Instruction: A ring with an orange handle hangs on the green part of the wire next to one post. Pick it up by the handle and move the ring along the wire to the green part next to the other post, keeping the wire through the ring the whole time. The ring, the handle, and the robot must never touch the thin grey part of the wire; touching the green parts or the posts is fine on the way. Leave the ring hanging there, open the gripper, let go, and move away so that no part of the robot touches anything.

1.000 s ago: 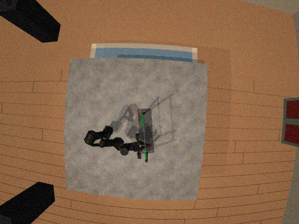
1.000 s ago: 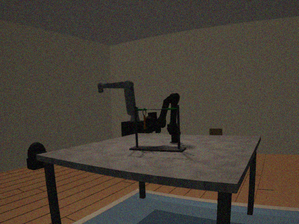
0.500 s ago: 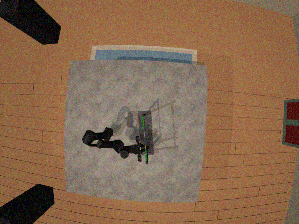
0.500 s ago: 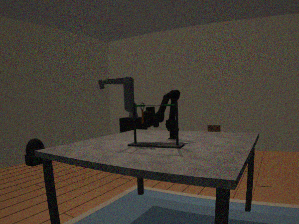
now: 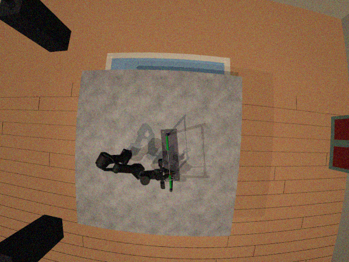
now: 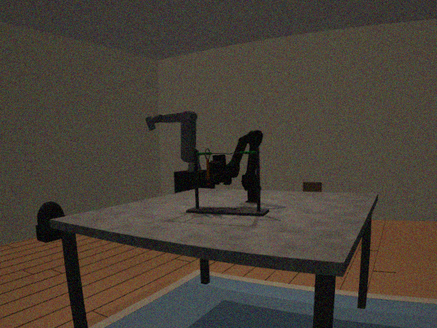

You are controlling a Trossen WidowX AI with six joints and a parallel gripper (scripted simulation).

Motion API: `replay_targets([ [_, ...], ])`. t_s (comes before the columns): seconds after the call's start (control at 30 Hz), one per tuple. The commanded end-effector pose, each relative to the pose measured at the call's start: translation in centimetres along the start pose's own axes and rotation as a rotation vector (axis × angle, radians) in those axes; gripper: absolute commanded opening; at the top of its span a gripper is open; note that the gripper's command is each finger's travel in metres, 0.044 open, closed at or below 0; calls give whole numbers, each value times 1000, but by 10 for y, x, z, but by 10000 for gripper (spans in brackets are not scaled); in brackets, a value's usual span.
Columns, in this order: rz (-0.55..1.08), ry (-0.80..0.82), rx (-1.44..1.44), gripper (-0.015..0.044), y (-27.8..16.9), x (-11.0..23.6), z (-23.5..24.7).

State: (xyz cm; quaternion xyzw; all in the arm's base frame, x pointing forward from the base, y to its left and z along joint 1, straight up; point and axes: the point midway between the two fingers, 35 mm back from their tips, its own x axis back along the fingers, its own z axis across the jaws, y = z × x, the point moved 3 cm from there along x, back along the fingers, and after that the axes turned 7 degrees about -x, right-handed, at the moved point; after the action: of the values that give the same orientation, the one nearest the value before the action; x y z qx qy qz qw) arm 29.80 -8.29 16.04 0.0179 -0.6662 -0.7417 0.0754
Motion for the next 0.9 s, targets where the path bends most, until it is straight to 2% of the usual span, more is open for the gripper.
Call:
replay_targets([
  [0.0,-2,3,2,-150,1,0,0],
  [0.87,-3,8,2,-150,0,0,11],
])
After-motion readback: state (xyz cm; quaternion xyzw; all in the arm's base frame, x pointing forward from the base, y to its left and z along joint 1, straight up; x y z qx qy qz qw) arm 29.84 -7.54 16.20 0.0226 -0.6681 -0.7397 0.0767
